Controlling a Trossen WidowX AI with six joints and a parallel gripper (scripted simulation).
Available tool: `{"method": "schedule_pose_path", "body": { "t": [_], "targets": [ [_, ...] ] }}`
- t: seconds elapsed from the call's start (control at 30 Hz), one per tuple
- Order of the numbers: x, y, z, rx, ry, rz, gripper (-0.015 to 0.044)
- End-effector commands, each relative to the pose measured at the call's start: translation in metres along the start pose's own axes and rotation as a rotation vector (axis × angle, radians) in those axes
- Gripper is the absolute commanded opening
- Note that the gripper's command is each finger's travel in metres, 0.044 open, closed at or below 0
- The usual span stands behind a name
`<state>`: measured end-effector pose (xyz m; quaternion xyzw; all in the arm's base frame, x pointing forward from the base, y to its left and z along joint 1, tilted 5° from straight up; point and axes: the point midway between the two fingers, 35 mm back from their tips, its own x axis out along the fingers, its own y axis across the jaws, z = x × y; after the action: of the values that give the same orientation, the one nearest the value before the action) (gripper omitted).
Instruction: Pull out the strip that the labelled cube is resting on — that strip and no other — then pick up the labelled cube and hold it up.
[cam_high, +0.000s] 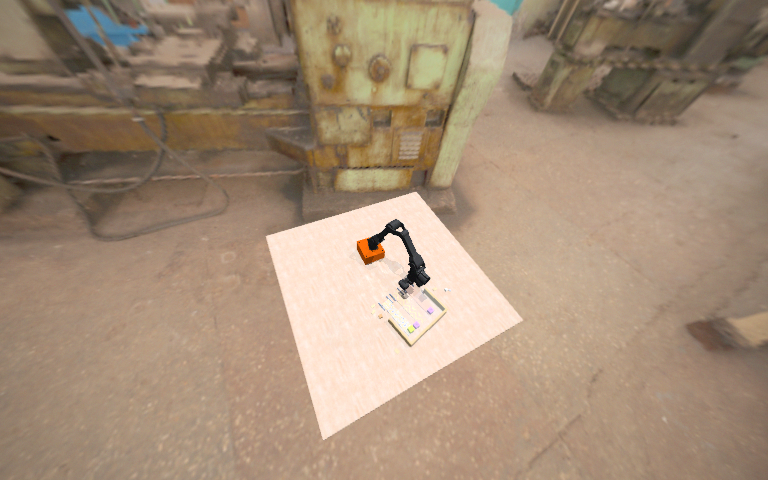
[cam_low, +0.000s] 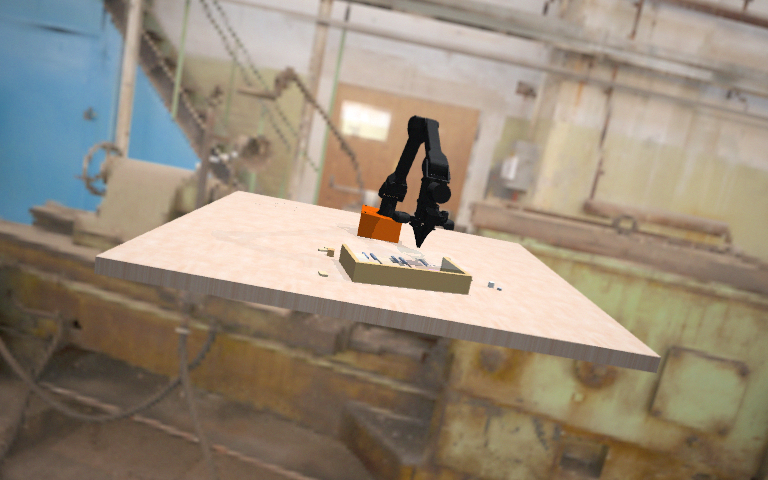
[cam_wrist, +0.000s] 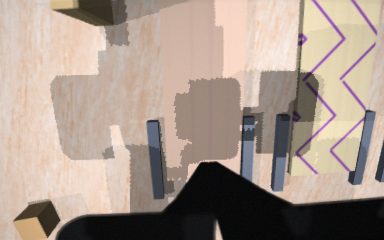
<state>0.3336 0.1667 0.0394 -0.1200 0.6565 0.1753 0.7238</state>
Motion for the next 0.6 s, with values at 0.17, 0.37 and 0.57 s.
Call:
{"method": "schedule_pose_path", "body": {
  "t": [0.17, 0.37, 0.57],
  "targets": [
    [0.018, -0.001, -0.002, 0.003, 0.010, -0.006, 0.0000],
    [0.028, -0.002, -0.003, 0.003, 0.010, -0.006, 0.0000],
    [0.038, -0.002, -0.005, 0.003, 0.010, -0.006, 0.0000]
  ]
}}
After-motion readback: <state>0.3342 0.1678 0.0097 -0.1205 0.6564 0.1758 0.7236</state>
